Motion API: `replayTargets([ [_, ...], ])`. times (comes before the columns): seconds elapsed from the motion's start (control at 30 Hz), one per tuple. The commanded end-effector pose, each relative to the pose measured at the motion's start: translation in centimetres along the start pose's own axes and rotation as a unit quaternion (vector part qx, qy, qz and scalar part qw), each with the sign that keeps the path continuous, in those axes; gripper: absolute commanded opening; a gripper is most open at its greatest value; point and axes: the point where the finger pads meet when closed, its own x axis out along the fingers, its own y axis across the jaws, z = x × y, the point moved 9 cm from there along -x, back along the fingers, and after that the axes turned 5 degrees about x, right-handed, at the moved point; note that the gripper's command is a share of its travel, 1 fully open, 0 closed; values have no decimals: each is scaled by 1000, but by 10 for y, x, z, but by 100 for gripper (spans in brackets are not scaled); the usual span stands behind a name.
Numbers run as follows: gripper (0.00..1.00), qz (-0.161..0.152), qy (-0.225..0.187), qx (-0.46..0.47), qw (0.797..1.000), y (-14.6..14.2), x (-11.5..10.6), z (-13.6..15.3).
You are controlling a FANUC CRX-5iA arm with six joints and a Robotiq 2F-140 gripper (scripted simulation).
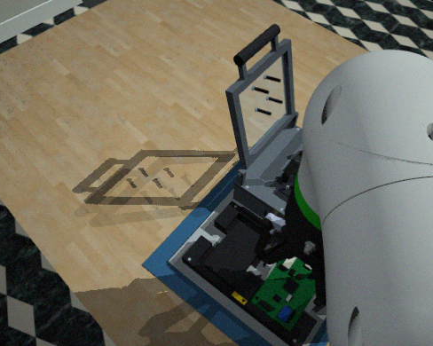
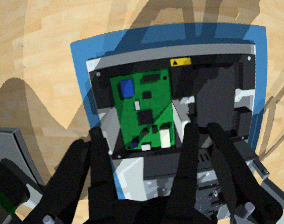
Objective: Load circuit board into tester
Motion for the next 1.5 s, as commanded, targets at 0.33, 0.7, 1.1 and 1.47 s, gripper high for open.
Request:
replayTargets([
  [0.33,46,0,0,0,1000,0,-9,0],
  [0.7,46,0,0,0,1000,0,-19,0],
  [1.1,46,0,0,0,1000,0,-24,0],
  [1.47,46,0,0,0,1000,0,-25,0],
])
